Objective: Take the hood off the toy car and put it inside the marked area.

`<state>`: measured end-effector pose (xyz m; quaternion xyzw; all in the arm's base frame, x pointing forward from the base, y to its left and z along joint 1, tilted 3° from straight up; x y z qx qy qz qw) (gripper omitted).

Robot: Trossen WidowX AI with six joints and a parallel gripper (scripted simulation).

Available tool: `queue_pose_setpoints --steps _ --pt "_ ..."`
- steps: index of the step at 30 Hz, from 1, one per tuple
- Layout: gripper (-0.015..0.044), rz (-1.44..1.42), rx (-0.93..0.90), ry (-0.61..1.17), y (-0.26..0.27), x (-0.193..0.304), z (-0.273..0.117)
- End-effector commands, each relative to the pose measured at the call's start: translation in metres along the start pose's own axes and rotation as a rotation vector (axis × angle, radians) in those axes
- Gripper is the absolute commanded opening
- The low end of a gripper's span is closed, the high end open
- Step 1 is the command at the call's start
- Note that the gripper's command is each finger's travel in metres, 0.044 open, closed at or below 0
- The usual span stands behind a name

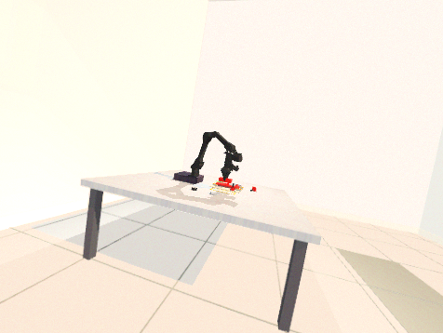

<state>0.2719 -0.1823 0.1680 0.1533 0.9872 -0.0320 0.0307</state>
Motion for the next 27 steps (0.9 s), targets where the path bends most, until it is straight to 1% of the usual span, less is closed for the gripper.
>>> queue_pose_setpoints --steps 1,27 --pt "0.0 -0.006 -0.007 0.004 0.001 0.001 0.005" --pt "0.0 -0.006 -0.007 0.004 0.001 0.001 0.02"
Point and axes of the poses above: the point midway between the two fingers, 35 mm back from their tips, its own z axis out along the fingers, its own y axis across the jaws, x = y × z, the point moved 8 cm from there along -z, back along the fingers, and after that the axes turned 7 degrees about z, right-handed, at the moved point
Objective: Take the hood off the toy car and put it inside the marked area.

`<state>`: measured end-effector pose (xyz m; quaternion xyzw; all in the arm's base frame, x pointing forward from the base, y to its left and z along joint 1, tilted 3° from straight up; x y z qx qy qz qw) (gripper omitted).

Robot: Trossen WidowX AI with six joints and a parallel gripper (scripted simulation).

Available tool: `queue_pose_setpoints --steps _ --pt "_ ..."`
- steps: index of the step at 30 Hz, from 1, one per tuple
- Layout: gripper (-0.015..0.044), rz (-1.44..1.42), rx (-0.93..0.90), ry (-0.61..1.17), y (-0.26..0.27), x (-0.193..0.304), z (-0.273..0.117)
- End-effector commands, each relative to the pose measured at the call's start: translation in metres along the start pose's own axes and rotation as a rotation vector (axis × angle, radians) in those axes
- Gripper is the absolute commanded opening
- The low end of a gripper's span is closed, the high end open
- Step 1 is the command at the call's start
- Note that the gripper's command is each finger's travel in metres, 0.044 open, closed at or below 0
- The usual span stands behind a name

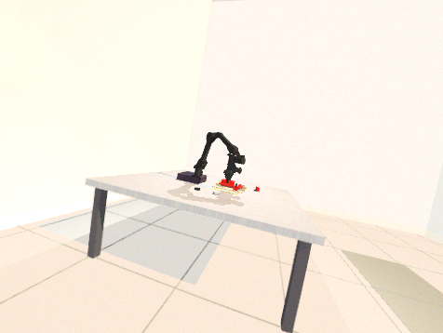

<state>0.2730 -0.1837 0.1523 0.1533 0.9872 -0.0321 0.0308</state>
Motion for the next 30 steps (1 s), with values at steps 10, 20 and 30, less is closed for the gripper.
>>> queue_pose_setpoints --steps 10,20,30 --pt "0.0 -0.006 -0.007 0.005 0.001 0.001 0.01" --pt "0.0 -0.006 -0.007 0.005 0.001 0.002 0.016" --pt "0.0 -0.006 -0.007 0.005 0.001 0.002 0.021"
Point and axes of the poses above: the point midway between the two fingers, 35 mm back from their tips, its own z axis out along the fingers, its own y axis across the jaws, x = y × z, the point moved 8 cm from there along -z, back along the fingers, and after that the axes turned 7 degrees about z, right-handed, at the moved point
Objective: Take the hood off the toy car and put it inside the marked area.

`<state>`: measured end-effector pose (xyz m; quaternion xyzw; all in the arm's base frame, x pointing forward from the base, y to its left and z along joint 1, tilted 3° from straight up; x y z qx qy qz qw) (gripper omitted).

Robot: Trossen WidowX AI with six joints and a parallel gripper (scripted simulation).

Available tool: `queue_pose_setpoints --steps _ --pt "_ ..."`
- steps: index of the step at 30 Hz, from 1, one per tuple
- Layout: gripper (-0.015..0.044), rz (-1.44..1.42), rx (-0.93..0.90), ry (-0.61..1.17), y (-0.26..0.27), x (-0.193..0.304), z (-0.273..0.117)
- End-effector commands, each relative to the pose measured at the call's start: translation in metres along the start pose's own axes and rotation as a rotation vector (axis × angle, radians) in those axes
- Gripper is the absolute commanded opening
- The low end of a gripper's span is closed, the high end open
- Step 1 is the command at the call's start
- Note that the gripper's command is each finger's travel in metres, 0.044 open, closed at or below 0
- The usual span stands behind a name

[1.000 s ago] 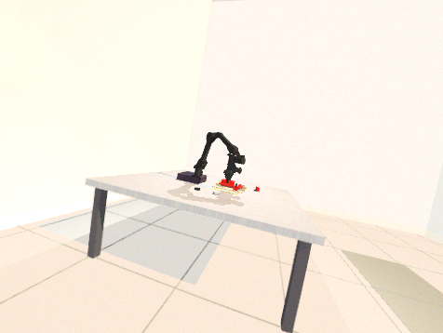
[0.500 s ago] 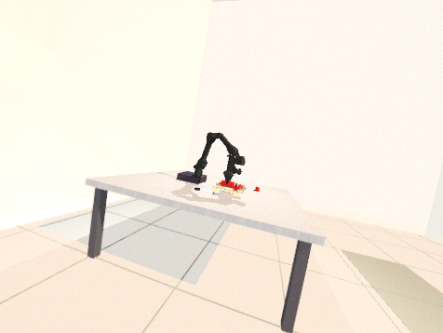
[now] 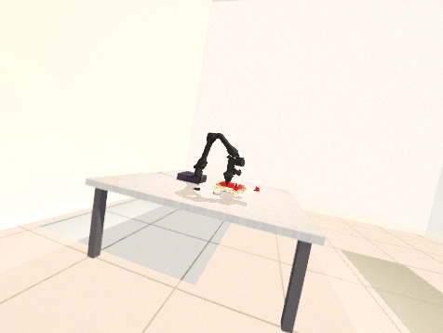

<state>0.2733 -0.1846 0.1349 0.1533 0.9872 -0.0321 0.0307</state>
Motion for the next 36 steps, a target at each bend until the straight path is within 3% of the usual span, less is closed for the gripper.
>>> queue_pose_setpoints --steps 1,36 --pt "0.0 -0.006 -0.007 0.005 0.001 0.002 0.004" --pt "0.0 -0.006 -0.007 0.005 0.001 0.004 0.023"
Point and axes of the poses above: the point midway between the two fingers, 35 mm back from their tips, its own z axis out along the fingers, its own y axis across the jaws, x = y × z, the point moved 8 cm from there along -z, back along the fingers, and after that the axes turned 7 degrees about z, right-handed, at the moved point
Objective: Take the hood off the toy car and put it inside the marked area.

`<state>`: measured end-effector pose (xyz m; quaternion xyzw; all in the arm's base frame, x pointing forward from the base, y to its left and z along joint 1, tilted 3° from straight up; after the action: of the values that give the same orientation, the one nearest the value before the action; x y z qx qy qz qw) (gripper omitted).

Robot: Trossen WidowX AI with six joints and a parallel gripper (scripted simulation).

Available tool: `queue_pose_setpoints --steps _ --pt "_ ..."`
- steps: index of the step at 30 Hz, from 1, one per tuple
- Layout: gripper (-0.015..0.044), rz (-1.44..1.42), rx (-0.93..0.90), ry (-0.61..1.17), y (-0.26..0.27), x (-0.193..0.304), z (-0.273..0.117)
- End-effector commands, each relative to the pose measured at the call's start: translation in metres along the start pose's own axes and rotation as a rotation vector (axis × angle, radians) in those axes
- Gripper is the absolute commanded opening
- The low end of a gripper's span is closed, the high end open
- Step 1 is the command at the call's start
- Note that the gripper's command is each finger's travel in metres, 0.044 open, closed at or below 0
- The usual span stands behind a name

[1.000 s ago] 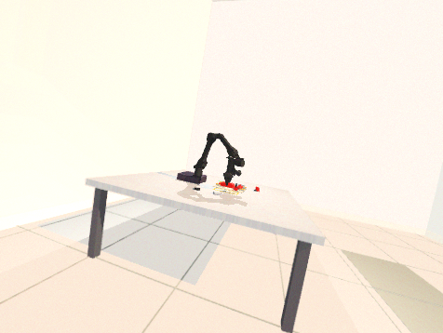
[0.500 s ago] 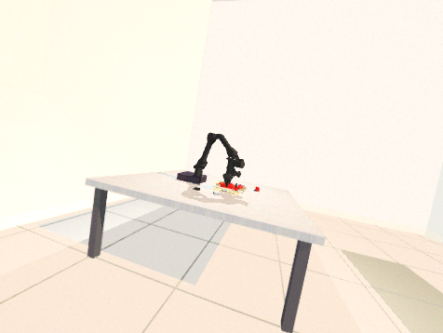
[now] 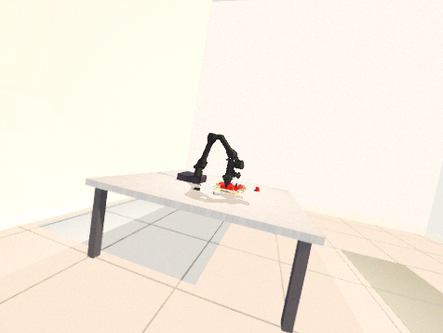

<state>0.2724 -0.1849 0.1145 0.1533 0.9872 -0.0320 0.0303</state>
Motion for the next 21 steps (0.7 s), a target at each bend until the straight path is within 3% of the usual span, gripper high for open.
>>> queue_pose_setpoints --steps 1,21 --pt "0.0 -0.006 -0.007 0.004 0.0009 0.0017 0.0031" --pt "0.0 -0.006 -0.007 0.004 0.0008 0.0016 0.0121"
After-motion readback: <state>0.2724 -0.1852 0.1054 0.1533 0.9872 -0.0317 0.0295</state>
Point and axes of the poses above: the point midway between the two fingers, 35 mm back from their tips, its own z axis out along the fingers, its own y axis across the jaws, x = y × z, the point moved 8 cm from there along -z, back along the fingers, and after that the axes turned 7 degrees about z, right-handed, at the moved point
